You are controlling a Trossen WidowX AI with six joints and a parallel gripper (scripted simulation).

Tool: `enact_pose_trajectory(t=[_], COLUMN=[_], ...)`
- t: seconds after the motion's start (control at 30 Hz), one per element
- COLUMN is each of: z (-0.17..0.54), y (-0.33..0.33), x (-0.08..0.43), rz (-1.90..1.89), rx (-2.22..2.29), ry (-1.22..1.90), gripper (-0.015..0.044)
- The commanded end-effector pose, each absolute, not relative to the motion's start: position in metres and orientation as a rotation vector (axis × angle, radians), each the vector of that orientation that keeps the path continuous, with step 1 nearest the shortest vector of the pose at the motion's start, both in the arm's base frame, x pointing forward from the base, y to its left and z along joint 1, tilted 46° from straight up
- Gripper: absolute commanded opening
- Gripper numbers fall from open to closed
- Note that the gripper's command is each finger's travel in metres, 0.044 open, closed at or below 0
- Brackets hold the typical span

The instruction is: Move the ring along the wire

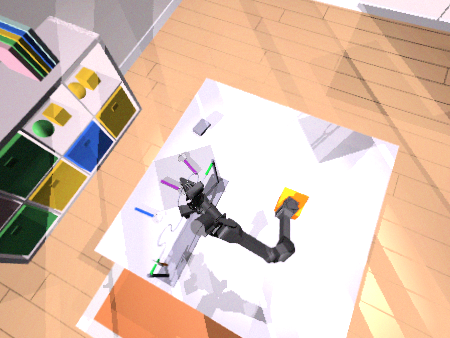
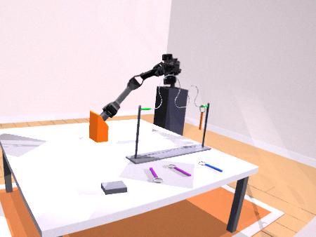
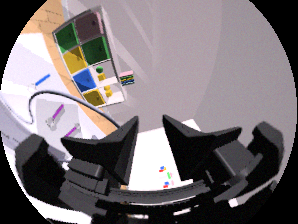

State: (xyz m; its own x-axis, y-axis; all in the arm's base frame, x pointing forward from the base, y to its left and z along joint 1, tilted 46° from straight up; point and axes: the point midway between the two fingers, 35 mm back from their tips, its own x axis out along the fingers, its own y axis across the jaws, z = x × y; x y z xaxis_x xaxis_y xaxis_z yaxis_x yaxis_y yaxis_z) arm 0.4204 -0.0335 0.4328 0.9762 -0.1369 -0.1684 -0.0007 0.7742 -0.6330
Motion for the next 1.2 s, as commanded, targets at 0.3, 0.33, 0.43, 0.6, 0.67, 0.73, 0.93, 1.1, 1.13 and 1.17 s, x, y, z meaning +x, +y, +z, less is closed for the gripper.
enact_pose_trajectory(t=[0.3, 0.33, 0.43, 0.6, 0.67, 0.73, 0.93, 1.1, 1.13, 1.17], z=[0.496, 0.500, 0.512, 0.530, 0.532, 0.534, 0.530, 0.498, 0.490, 0.482], y=[0.071, 0.079, 0.103, 0.138, 0.147, 0.157, 0.195, 0.245, 0.257, 0.268], x=[0.400, 0.397, 0.386, 0.365, 0.359, 0.353, 0.341, 0.334, 0.332, 0.330], rz=[-0.019, -0.012, 0.010, 0.050, 0.059, 0.069, 0.117, 0.180, 0.192, 0.201], rx=[-0.544, -0.522, -0.451, -0.325, -0.276, -0.225, -0.040, 0.116, 0.150, 0.184], ry=[-0.087, -0.108, -0.169, -0.256, -0.271, -0.284, -0.275, -0.183, -0.160, -0.138], gripper=[0.0160, 0.0160, 0.0160, 0.0160, 0.0160, 0.0160, 0.0160, 0.0160, 0.0160, 0.0160])
